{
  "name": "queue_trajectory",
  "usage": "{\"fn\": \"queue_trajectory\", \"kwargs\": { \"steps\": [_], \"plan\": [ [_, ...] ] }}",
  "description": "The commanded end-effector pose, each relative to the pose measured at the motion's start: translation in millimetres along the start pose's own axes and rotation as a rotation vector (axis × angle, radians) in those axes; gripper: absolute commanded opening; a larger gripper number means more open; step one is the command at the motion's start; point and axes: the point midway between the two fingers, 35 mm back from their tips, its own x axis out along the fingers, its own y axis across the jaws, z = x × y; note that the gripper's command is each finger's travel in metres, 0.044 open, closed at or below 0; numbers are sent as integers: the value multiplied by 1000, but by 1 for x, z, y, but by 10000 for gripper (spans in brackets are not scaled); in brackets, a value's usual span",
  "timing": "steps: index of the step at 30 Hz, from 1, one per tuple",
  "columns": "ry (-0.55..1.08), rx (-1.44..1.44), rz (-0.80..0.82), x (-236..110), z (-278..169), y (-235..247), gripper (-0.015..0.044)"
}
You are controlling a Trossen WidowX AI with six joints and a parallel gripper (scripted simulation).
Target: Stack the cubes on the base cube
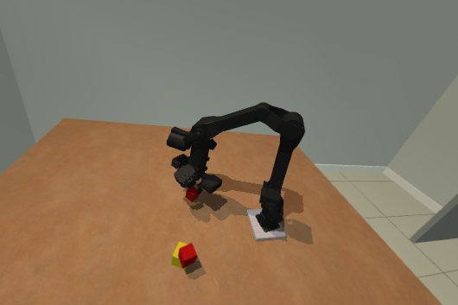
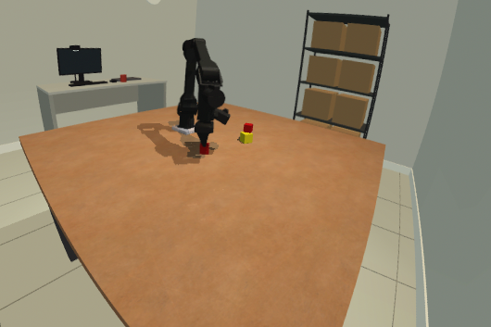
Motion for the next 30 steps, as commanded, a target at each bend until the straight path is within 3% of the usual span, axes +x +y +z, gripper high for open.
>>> {"fn": "queue_trajectory", "kwargs": {
  "steps": [1, 10, 16, 30],
  "plan": [
    [-1, -3, 3, 7, 0, 1, 265],
    [-1, -3, 3, 19, 0, 1, 265],
    [-1, -3, 3, 19, 0, 1, 107],
    [-1, -3, 3, -9, 2, -3, 105]
  ]
}}
